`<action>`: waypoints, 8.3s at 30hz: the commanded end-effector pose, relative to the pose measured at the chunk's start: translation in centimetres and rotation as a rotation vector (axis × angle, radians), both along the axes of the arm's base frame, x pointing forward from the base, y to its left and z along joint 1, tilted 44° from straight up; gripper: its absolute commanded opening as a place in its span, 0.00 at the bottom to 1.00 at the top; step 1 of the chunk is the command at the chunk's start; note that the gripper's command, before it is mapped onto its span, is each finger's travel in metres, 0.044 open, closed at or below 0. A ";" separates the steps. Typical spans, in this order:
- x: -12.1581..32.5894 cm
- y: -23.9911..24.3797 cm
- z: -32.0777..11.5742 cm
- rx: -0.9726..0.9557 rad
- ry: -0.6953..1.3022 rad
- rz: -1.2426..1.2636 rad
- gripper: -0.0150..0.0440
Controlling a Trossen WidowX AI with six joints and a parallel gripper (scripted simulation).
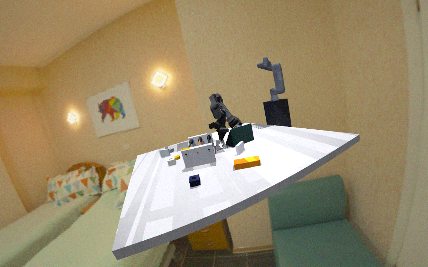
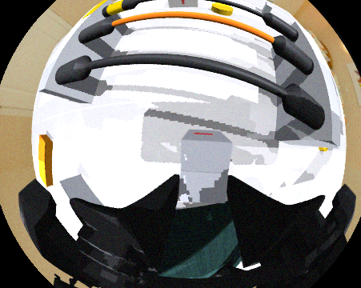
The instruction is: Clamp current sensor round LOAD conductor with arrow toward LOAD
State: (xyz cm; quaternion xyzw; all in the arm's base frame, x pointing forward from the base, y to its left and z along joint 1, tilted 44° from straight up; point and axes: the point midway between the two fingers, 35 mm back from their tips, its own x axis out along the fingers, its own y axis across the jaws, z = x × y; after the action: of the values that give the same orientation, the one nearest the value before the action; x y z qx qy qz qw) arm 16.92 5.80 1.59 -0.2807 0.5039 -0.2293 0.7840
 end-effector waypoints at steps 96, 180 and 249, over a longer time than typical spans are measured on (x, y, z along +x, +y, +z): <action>1.6 0.4 1.1 0.438 -0.896 -1.245 0.42; 19.9 1.3 9.3 0.640 -1.158 -1.136 0.25; 21.1 1.2 9.6 0.515 -1.054 -1.298 0.30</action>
State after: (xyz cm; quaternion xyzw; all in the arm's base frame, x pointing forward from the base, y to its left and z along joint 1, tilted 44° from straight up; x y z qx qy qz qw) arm 38.09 6.95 11.18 0.3915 0.1724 -0.6107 0.6664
